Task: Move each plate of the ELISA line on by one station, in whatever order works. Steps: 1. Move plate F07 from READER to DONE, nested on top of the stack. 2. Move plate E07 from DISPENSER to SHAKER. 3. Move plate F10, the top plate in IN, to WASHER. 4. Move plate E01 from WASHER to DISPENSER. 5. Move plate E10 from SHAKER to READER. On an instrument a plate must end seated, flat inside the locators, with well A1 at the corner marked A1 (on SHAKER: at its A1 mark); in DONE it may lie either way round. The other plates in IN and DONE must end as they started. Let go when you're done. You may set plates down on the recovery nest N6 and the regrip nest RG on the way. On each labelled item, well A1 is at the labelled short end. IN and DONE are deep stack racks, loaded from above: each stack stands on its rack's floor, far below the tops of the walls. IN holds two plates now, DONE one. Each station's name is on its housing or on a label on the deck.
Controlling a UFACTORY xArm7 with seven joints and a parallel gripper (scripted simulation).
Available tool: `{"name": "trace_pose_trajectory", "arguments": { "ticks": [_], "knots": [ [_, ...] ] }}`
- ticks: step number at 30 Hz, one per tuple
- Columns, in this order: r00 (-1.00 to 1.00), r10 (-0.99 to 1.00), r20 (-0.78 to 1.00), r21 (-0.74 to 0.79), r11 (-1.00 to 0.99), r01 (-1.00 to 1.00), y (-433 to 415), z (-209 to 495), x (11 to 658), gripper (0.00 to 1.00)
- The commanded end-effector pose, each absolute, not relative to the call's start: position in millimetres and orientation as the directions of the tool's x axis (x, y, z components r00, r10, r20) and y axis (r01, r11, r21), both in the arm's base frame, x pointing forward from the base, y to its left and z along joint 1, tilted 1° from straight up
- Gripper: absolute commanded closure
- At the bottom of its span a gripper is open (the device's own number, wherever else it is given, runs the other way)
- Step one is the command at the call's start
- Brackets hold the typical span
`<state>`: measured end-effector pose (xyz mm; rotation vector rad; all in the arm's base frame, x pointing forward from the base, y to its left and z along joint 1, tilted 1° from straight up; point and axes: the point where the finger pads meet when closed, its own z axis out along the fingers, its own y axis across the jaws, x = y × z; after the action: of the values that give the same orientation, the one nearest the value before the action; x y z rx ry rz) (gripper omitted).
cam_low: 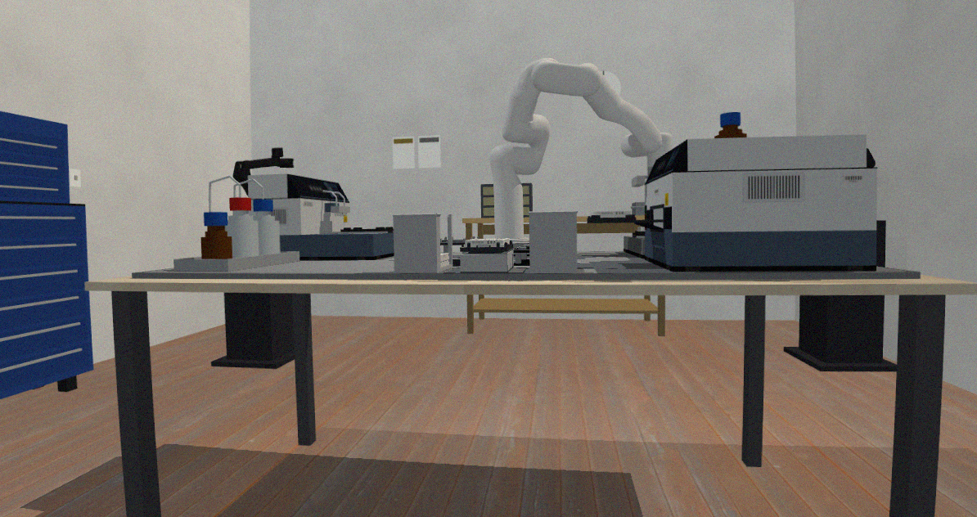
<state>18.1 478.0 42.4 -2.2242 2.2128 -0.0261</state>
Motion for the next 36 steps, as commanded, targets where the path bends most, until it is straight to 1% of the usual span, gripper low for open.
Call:
{"name": "trace_pose_trajectory", "arguments": {
  "ticks": [1,20,21,36],
  "knots": [
    [0.005,-1.000,0.003,-0.015,-0.005,-1.000,479.9,43.2,17.9,1.00],
    [0.005,-1.000,0.003,-0.015,-0.005,-1.000,479.8,40.2,17.9,1.00],
    [0.005,-1.000,0.003,-0.015,-0.005,-1.000,479.8,40.2,17.9,0.00],
    [0.005,-1.000,0.003,-0.015,-0.006,-1.000,479.9,40.2,17.9,0.00]
  ]
}}
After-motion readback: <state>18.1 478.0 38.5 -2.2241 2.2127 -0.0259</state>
